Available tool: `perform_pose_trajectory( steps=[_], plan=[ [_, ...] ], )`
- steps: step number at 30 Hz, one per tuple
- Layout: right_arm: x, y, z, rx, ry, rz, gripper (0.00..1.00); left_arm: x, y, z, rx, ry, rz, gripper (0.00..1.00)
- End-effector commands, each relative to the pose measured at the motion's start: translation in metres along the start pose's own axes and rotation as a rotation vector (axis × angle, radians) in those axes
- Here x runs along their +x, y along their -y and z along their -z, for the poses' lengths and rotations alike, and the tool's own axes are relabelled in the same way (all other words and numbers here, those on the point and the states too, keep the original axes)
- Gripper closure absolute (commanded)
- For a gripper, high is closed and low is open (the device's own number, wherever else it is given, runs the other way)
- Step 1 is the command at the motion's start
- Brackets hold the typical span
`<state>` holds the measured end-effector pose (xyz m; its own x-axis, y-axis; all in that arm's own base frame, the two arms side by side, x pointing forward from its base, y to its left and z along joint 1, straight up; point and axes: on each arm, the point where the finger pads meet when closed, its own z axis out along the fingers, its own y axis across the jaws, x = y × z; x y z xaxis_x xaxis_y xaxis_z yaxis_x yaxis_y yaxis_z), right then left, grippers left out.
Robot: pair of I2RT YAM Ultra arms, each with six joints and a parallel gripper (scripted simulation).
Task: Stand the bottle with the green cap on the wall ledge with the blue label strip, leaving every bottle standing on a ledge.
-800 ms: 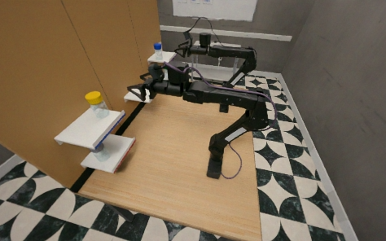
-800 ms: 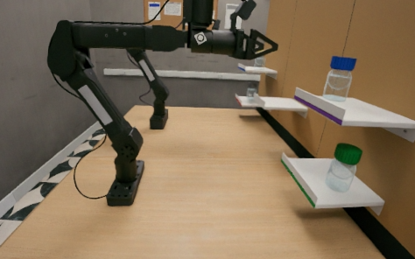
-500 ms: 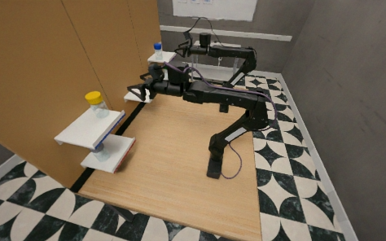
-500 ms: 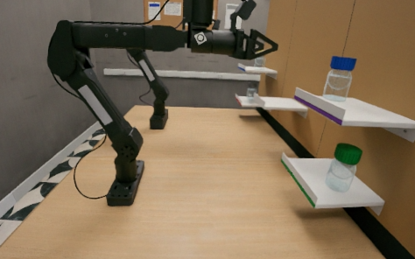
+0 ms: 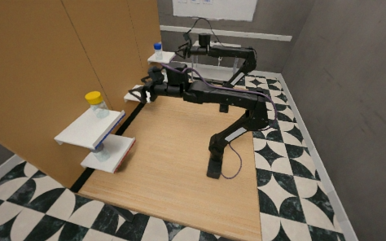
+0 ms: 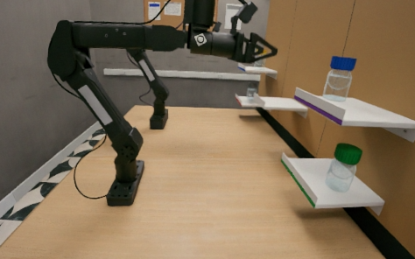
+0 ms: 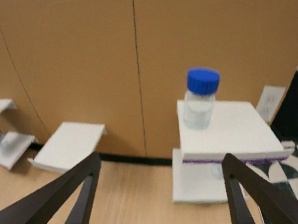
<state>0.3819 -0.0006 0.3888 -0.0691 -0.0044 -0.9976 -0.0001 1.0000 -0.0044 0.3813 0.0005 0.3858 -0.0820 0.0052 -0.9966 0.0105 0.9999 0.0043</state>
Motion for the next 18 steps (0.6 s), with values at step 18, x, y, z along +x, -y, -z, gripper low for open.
perform_pose_trajectory(
  steps=[18],
  plan=[
    [-0.068, 0.066, 0.062, 0.155, -0.059, 0.041, 0.00, -0.027, -0.063, 0.055, -0.076, -0.307, -0.055, 0.00]
  ],
)
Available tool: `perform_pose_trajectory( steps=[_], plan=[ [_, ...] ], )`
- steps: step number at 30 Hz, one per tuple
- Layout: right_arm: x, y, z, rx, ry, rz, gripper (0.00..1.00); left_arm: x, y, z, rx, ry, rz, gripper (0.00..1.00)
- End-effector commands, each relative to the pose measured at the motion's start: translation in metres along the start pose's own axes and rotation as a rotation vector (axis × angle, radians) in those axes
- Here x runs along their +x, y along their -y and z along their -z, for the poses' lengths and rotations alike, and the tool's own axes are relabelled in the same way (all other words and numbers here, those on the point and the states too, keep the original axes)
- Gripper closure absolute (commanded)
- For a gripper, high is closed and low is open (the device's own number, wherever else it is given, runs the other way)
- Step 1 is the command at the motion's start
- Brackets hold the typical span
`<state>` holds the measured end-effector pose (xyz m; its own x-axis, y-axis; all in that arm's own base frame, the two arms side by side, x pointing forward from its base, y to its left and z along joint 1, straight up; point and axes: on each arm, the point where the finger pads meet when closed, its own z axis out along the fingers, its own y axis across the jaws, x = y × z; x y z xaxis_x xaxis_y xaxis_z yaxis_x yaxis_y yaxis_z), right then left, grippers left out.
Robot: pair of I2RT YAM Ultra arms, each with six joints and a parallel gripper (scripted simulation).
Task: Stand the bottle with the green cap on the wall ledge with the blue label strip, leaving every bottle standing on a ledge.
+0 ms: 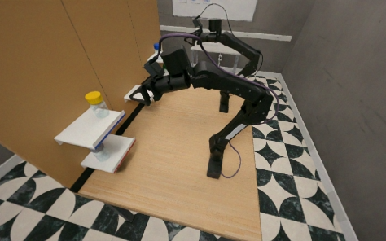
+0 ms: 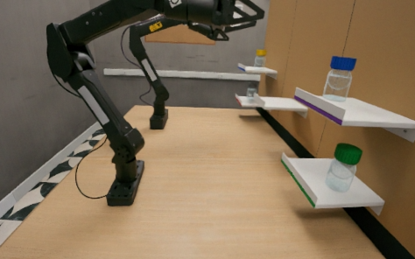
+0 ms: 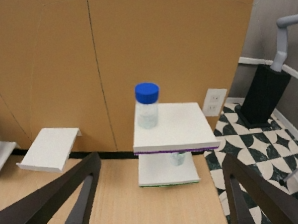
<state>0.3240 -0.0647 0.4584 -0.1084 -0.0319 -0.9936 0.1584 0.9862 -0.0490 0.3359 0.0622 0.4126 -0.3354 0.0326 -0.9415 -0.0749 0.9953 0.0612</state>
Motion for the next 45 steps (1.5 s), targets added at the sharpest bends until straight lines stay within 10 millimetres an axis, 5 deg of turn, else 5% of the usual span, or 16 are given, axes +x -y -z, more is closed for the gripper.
perform_pose_trajectory(
  steps=[1, 30, 33, 41, 45],
  plan=[
    [-0.004, 0.002, 0.000, -0.007, -0.019, 0.012, 0.00, -0.005, -0.004, 0.008, 0.014, -0.046, -0.022, 0.00],
    [-0.003, 0.003, 0.000, -0.029, 0.069, 0.030, 0.00, -0.018, -0.009, 0.010, 0.005, 0.036, -0.042, 0.00],
    [0.019, 0.012, -0.004, -0.020, 0.082, 0.037, 0.00, -0.010, -0.015, 0.004, 0.004, 0.071, -0.055, 0.00],
    [0.101, 0.045, -0.016, 0.030, 0.066, 0.040, 0.00, 0.065, -0.046, -0.025, -0.039, 0.068, -0.054, 0.00],
    [0.118, 0.051, -0.018, 0.040, 0.059, 0.033, 0.00, 0.082, -0.053, -0.031, -0.049, 0.061, -0.050, 0.00]
  ],
)
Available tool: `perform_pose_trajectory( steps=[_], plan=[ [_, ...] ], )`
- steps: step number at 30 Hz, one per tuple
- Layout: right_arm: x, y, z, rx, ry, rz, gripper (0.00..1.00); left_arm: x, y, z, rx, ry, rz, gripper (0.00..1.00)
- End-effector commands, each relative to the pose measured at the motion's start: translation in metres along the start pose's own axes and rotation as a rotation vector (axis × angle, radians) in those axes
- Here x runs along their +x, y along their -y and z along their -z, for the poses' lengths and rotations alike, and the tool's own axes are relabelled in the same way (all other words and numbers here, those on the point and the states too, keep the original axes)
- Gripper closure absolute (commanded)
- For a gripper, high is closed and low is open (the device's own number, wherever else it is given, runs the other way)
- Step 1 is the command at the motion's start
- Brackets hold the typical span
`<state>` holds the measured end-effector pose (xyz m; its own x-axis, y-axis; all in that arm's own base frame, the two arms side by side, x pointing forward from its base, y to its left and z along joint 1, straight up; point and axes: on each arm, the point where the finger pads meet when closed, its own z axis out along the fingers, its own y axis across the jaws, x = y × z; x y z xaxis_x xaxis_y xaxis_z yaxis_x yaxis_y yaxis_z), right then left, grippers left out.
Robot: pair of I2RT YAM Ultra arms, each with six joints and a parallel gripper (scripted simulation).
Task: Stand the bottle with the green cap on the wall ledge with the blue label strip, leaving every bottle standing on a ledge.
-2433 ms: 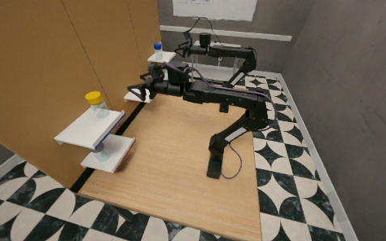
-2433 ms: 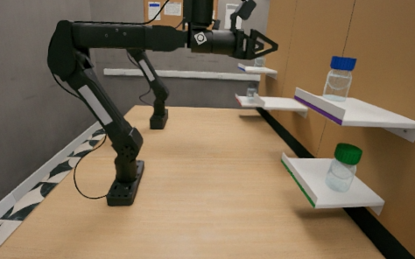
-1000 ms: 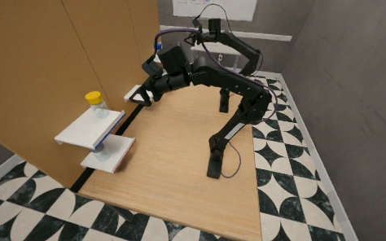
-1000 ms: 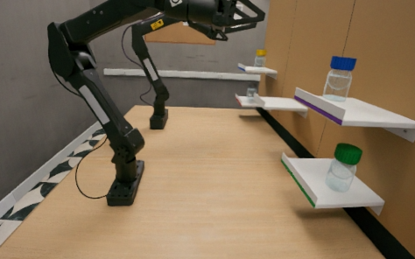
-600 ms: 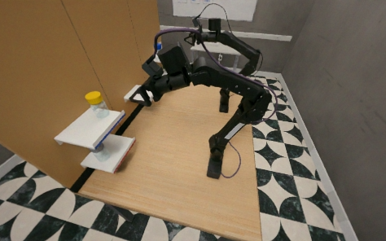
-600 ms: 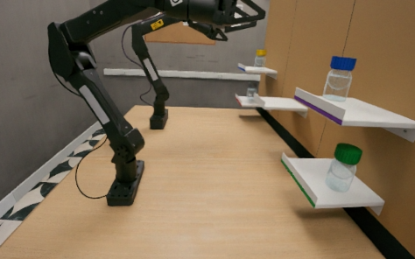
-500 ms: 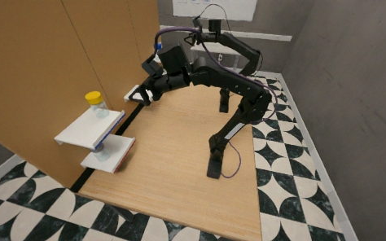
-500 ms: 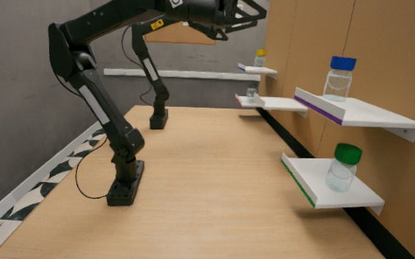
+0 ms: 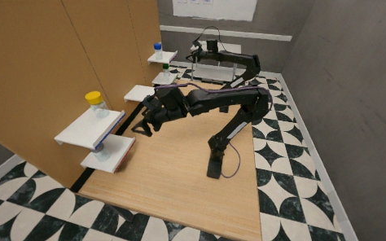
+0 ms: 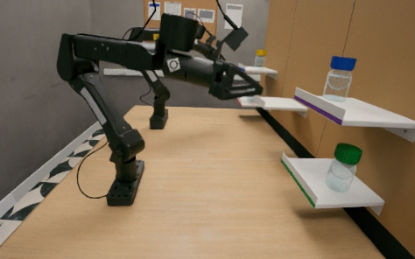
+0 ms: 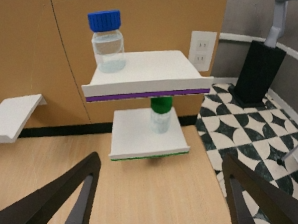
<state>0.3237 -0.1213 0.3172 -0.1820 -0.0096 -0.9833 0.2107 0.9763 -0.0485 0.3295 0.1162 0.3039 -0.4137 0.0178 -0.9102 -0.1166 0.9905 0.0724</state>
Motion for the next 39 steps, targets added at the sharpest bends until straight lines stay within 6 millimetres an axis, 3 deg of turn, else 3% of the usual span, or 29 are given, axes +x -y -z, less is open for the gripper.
perform_pose_trajectory(
  steps=[1, 7, 13, 16, 35, 36, 39],
  plan=[
    [-0.014, 0.005, 0.003, -0.008, 0.124, 0.035, 0.00, -0.016, -0.008, 0.002, -0.012, 0.144, -0.049, 0.00],
    [0.033, 0.021, -0.008, 0.017, 0.080, 0.021, 0.00, 0.038, -0.026, -0.023, -0.031, 0.094, -0.021, 0.00],
    [0.055, 0.025, -0.011, 0.026, 0.034, -0.001, 0.00, 0.062, -0.031, -0.030, -0.040, 0.064, 0.003, 0.00],
    [0.047, 0.025, -0.009, 0.028, 0.052, 0.007, 0.00, 0.061, -0.032, -0.029, -0.040, 0.059, 0.007, 0.00],
    [0.047, 0.025, -0.010, 0.030, 0.052, 0.005, 0.00, 0.061, -0.031, -0.030, -0.042, 0.056, 0.008, 0.00],
    [0.043, 0.025, -0.009, 0.029, 0.069, 0.013, 0.06, 0.062, -0.031, -0.030, -0.043, 0.053, 0.008, 0.00],
    [0.030, 0.030, -0.015, 0.049, 0.109, 0.014, 0.06, 0.074, -0.023, -0.029, -0.043, 0.009, 0.028, 0.00]
  ],
)
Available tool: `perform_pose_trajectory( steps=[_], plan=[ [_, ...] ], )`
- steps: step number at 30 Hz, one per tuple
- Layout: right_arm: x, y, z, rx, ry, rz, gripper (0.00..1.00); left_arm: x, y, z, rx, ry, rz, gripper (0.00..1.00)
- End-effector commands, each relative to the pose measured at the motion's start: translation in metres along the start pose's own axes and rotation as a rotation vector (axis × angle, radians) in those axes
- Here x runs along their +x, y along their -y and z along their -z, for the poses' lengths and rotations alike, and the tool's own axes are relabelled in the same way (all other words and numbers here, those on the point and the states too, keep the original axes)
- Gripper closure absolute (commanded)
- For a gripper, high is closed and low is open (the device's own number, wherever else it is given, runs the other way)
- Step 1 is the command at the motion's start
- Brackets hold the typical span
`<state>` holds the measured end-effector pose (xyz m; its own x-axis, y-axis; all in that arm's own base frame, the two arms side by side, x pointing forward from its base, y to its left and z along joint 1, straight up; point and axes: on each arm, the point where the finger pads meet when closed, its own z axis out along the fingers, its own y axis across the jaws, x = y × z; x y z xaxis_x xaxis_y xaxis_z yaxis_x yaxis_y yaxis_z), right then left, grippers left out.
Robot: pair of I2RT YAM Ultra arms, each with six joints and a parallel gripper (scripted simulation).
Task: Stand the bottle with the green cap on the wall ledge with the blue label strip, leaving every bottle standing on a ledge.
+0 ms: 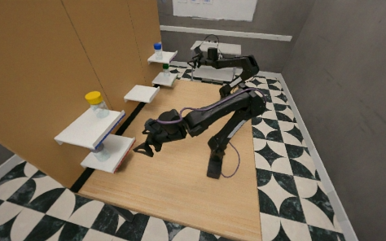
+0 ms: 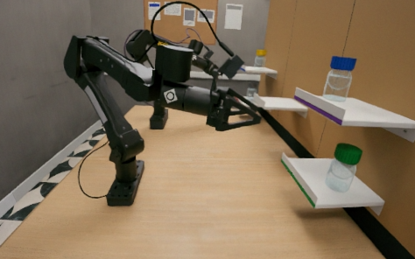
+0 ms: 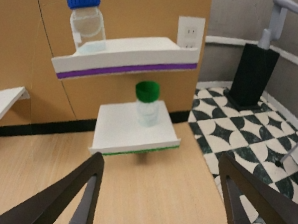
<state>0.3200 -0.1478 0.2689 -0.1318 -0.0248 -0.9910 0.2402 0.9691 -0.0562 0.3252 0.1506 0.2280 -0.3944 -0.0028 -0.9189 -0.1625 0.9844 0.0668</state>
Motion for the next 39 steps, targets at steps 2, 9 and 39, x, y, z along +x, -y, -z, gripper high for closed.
perform_pose_trajectory(
  steps=[2, 9, 39],
  plan=[
    [-0.025, 0.006, -0.014, 0.019, 0.087, 0.015, 0.06, 0.006, 0.016, 0.006, 0.004, -0.030, 0.002, 0.00],
    [-0.021, 0.007, -0.067, 0.007, 0.123, 0.003, 0.06, -0.010, 0.075, 0.020, 0.056, -0.030, -0.050, 0.00],
    [0.080, -0.028, -0.181, -0.061, 0.052, -0.049, 0.06, -0.028, 0.520, 0.099, 0.884, -0.119, -0.511, 0.00]
  ],
)
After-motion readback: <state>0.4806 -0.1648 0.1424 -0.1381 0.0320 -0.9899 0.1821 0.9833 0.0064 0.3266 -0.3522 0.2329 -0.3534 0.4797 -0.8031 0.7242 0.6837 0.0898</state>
